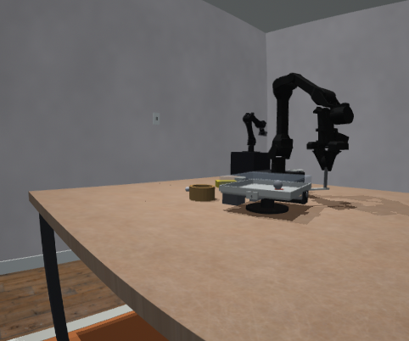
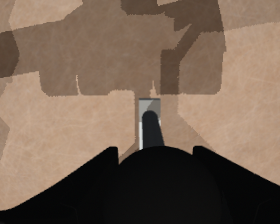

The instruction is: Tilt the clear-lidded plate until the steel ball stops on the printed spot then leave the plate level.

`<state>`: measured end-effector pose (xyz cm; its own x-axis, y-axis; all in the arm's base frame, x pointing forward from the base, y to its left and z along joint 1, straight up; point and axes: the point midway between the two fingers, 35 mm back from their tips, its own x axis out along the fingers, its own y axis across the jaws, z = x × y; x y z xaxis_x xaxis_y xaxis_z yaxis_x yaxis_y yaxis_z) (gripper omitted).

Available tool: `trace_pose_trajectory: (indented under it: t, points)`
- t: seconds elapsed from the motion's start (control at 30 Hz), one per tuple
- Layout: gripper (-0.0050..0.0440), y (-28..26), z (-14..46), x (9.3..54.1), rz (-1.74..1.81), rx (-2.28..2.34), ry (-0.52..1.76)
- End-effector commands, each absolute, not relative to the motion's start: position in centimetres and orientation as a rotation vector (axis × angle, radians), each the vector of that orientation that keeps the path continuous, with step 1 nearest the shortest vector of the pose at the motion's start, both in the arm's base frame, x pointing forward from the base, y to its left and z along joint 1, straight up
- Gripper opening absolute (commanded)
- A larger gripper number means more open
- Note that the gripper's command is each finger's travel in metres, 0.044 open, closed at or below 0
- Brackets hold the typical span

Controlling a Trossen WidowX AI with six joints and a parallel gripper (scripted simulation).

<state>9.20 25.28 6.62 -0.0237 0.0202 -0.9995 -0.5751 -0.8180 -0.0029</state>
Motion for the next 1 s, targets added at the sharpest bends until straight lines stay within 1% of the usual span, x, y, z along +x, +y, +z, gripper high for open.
trace_pose_trajectory:
  t: [0.0, 0.8, 0.97]
  points:
    - [0.015, 25.18, 6.54, 9.24, 1.893, -1.847, 0.583]
    - [0.015, 25.18, 6.54, 9.24, 1.893, -1.847, 0.583]
    - [0.0233, 25.18, 6.54, 9.24, 1.893, -1.847, 0.583]
